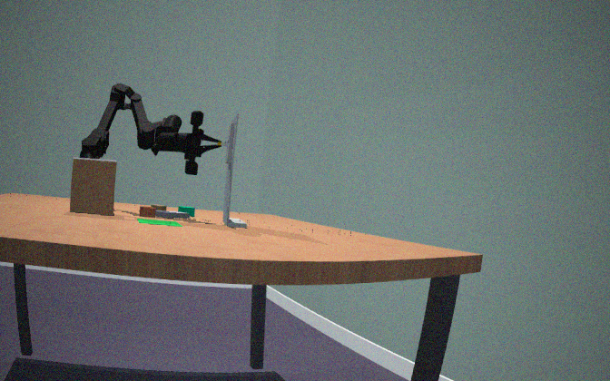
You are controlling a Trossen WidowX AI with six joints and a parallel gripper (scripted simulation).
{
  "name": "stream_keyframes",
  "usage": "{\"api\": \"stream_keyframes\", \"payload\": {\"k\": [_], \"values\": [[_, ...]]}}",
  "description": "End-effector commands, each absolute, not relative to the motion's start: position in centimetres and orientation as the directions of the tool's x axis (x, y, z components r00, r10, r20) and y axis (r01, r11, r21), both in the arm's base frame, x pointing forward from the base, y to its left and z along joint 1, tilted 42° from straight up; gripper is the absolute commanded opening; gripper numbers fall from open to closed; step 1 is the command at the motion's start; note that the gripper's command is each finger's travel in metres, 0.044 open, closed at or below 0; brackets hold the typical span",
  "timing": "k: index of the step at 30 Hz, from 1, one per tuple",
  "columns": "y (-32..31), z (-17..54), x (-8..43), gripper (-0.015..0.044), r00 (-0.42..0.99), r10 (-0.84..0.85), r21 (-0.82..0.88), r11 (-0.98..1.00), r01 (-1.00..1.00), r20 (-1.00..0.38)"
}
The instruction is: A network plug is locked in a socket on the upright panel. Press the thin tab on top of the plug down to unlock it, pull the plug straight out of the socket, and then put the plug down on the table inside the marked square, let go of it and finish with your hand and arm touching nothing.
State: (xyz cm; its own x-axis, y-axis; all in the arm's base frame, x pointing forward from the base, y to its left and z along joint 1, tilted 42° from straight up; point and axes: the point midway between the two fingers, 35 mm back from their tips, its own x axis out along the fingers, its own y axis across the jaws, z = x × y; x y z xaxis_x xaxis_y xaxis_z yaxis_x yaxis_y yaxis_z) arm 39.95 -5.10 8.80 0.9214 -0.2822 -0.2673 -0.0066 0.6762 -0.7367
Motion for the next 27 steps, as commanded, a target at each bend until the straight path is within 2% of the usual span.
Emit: {"api": "stream_keyframes", "payload": {"k": [1,27], "values": [[-5.1,8.9,39.5,0.0000,0.921,-0.282,-0.739,0.674,-0.009,-0.268],[-5.2,8.7,38.0,0.0000,0.921,-0.282,-0.739,0.673,-0.009,-0.268]]}}
